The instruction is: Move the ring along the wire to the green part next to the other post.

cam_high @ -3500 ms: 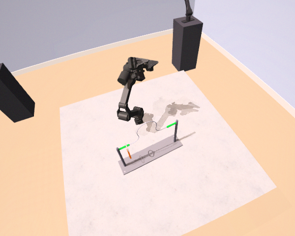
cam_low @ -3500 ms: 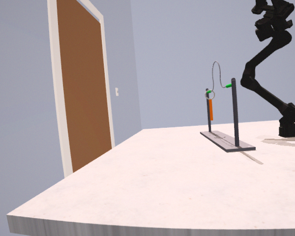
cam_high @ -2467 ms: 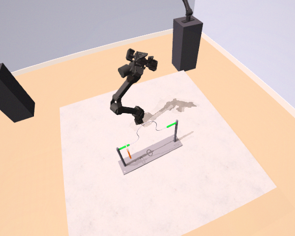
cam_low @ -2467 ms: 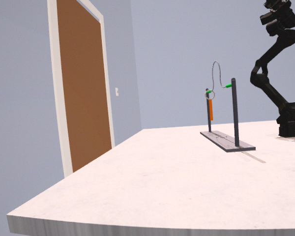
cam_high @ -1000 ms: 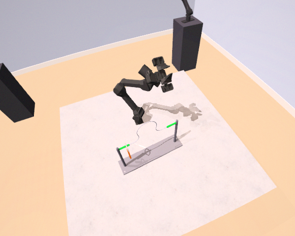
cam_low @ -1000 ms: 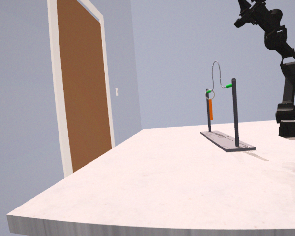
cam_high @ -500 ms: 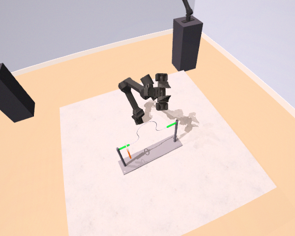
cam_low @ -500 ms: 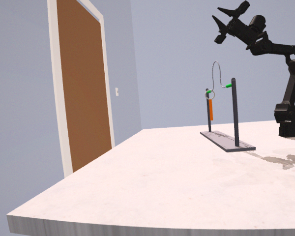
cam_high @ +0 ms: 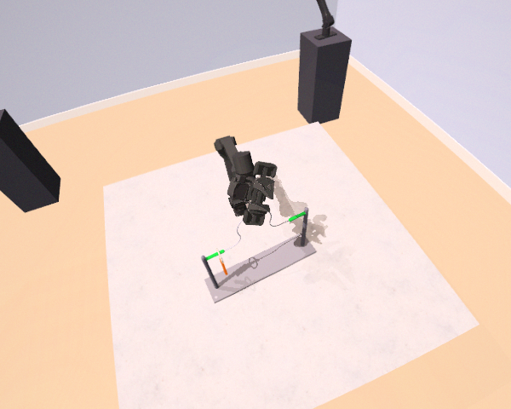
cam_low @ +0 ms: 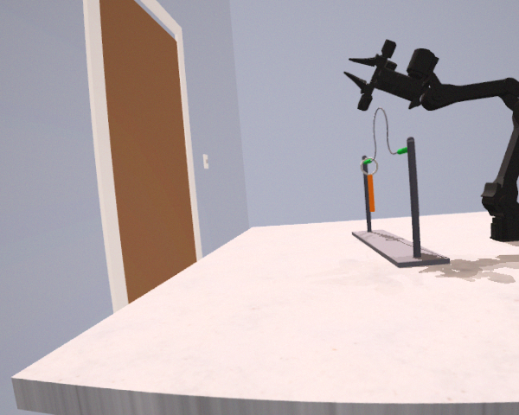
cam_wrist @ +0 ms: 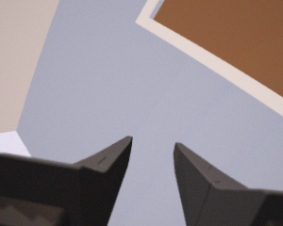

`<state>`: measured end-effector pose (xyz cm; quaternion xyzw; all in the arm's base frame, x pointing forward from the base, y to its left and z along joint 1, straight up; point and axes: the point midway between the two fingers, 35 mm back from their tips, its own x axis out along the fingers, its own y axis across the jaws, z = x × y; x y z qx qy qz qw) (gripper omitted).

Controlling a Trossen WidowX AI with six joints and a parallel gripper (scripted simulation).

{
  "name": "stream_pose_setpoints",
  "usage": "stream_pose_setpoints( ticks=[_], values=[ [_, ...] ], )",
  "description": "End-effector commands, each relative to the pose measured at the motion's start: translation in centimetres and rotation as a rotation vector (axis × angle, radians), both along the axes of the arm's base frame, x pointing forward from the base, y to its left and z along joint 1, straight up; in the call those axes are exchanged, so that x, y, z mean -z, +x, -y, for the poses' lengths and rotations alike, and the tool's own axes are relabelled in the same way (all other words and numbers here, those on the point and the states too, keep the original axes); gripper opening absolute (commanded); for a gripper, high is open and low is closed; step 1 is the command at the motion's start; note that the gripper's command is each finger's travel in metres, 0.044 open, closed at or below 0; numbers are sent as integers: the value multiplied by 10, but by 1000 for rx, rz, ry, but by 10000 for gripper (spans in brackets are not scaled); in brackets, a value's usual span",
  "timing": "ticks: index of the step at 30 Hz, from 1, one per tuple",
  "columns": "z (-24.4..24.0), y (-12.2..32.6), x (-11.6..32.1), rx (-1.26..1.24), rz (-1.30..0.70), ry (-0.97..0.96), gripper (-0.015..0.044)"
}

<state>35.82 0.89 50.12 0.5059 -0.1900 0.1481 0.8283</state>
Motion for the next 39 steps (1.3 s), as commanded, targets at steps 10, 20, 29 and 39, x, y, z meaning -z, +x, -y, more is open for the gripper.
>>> stream_pose_setpoints(
  ticks=[10, 20, 29, 39],
  values=[
    [109, 20, 54, 170, -189, 26, 160],
    [184, 12, 94, 332, -291, -61, 160],
    [266, -13, 181, 491, -448, -397, 160],
    [286, -46, 279, 446, -565, -645, 160]
  ],
)
